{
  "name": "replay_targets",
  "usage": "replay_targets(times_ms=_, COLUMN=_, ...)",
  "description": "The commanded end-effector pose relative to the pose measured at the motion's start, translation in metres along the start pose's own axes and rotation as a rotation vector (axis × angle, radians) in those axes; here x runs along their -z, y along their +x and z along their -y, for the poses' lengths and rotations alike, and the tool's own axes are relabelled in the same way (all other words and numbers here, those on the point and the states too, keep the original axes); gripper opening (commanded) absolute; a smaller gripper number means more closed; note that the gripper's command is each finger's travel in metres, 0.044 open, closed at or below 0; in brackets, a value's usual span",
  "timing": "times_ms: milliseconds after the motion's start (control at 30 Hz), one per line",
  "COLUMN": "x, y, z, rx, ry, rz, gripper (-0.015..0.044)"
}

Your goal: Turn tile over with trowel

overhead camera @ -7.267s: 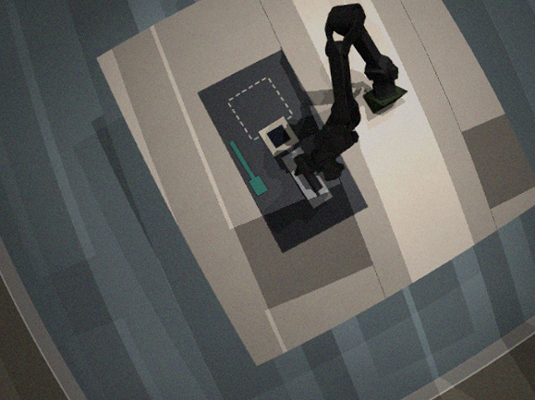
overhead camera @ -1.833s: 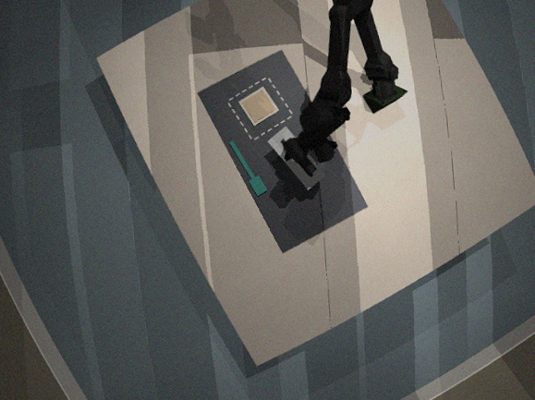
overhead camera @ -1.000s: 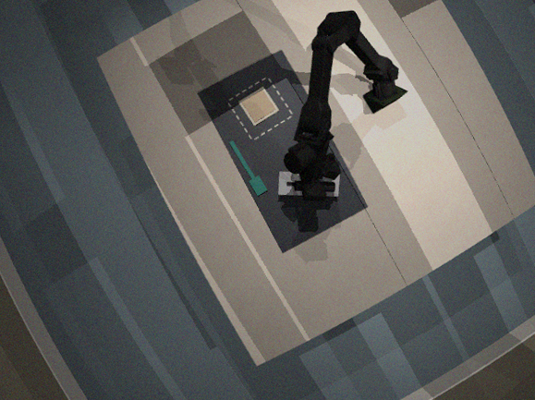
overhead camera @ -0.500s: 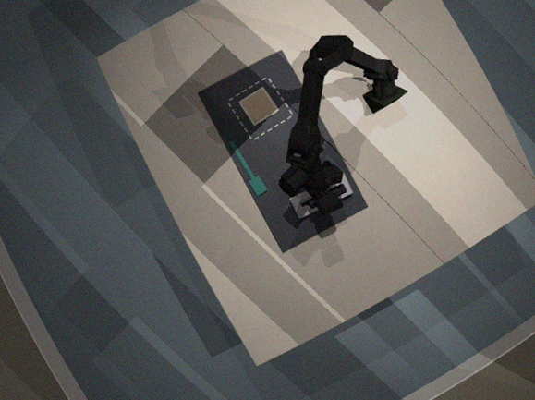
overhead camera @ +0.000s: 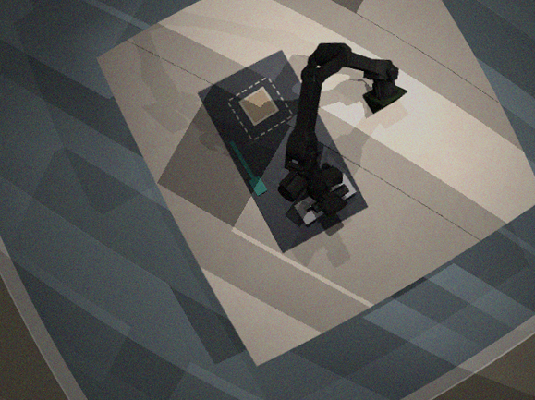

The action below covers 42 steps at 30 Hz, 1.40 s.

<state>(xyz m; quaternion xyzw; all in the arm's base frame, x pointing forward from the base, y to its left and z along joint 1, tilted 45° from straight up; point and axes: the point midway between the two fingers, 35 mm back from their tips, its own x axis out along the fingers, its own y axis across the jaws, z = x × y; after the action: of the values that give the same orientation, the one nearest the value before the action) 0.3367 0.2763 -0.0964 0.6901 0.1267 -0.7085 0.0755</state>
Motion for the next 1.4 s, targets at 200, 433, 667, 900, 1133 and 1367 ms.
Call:
replay_targets(times_ms=200, x=0.002, y=0.006, z=-0.005, rx=0.016, ry=-0.006, rz=-0.004, gripper=0.0000)
replay_targets(times_ms=433, x=0.002, y=0.013, z=-0.014, rx=0.015, ry=-0.006, rz=-0.004, gripper=0.0000)
replay_targets(times_ms=667, x=0.002, y=0.020, z=-0.022, rx=0.014, ry=-0.006, rz=-0.004, gripper=0.0000)
replay_targets(times_ms=900, x=0.002, y=0.021, z=-0.023, rx=0.014, ry=-0.006, rz=-0.004, gripper=0.0131)
replay_targets(times_ms=1133, x=0.002, y=0.021, z=-0.023, rx=0.014, ry=-0.006, rz=-0.004, gripper=0.0300)
replay_targets(times_ms=1367, x=0.002, y=0.021, z=-0.023, rx=0.014, ry=-0.006, rz=-0.004, gripper=0.0300)
